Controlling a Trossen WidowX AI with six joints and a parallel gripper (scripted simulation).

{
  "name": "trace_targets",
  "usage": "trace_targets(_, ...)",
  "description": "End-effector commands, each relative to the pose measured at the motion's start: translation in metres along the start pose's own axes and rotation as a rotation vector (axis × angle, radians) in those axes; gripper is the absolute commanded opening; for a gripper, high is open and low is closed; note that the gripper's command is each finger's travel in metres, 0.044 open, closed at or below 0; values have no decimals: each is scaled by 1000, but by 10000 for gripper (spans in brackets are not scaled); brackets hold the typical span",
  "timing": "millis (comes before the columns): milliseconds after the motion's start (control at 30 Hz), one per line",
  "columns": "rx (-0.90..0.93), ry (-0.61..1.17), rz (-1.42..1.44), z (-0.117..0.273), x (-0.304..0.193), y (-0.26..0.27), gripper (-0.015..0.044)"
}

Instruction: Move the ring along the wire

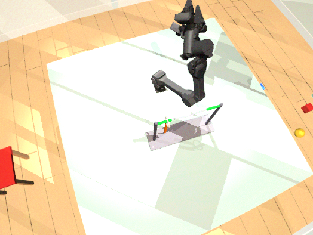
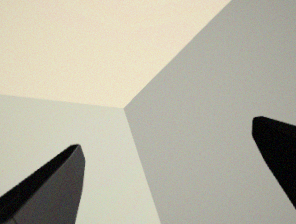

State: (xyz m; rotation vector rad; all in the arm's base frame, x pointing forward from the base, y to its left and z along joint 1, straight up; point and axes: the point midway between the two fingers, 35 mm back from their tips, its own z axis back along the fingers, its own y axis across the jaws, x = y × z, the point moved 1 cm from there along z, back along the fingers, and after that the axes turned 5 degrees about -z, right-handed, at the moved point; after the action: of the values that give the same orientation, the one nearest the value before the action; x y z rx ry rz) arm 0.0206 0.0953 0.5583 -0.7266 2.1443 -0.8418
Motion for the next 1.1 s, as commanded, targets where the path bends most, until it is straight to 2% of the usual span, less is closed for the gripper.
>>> trace_targets(0,-5,-10,-7,-1,3,0,374)
trace_targets(67,-43,-89,-65,-11,23,-1,321)
trace_targets(267,-172,-472,-331,-27,120,-10,164)
trace_targets(467,-224,-893,-590,-2,213,-22,160)
trace_targets(767,-132,-1584,-902,99,314,-31,160)
trace_targets(1067,186,-2285,-1007,234,346,-10,160)
